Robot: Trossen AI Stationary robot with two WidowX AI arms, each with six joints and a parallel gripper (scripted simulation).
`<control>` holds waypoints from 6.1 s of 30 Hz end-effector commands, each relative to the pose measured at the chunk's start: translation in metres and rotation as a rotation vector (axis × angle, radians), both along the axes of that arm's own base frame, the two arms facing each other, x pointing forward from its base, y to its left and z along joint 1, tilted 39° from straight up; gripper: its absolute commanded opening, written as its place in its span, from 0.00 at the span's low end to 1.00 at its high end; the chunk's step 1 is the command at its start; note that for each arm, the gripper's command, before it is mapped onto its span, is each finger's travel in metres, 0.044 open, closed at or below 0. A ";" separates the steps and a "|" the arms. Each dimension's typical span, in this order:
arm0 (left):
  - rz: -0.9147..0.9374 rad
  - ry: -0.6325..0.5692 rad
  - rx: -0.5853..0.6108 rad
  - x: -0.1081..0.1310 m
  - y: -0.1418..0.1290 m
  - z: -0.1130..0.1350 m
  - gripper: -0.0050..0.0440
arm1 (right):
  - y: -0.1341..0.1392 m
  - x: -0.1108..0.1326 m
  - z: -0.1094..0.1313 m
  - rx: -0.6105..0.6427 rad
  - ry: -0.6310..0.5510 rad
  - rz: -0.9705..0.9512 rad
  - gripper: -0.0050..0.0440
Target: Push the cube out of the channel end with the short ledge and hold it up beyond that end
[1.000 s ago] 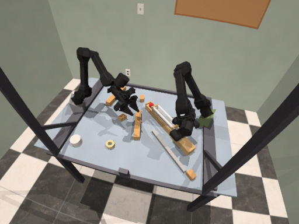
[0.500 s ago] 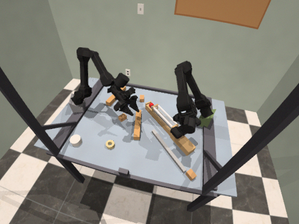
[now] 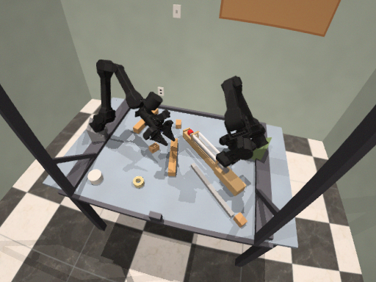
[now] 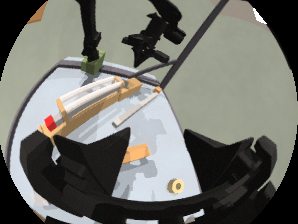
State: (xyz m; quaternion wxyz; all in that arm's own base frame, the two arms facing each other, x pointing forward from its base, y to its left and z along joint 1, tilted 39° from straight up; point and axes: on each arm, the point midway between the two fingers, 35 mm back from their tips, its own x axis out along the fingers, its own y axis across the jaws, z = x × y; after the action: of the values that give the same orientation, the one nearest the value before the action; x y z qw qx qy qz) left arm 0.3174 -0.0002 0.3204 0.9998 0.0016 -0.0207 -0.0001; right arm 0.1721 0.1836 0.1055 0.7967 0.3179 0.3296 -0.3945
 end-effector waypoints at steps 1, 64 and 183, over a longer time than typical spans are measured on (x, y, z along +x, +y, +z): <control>-0.001 -0.024 -0.003 -0.002 0.000 0.009 0.77 | 0.002 0.000 0.002 0.009 -0.003 -0.002 0.10; -0.001 -0.024 -0.003 -0.002 0.000 0.009 0.77 | -0.182 0.037 0.130 0.058 0.009 0.006 0.45; -0.001 -0.024 -0.003 -0.002 0.000 0.009 0.77 | -0.285 0.123 0.144 -0.013 -0.016 -0.003 0.10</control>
State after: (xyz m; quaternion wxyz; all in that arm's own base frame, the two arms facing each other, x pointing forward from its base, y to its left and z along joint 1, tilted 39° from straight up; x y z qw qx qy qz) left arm 0.3174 -0.0002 0.3204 0.9998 0.0016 -0.0207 -0.0001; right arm 0.2955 -0.1008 0.2329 0.7934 0.3118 0.3352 -0.4013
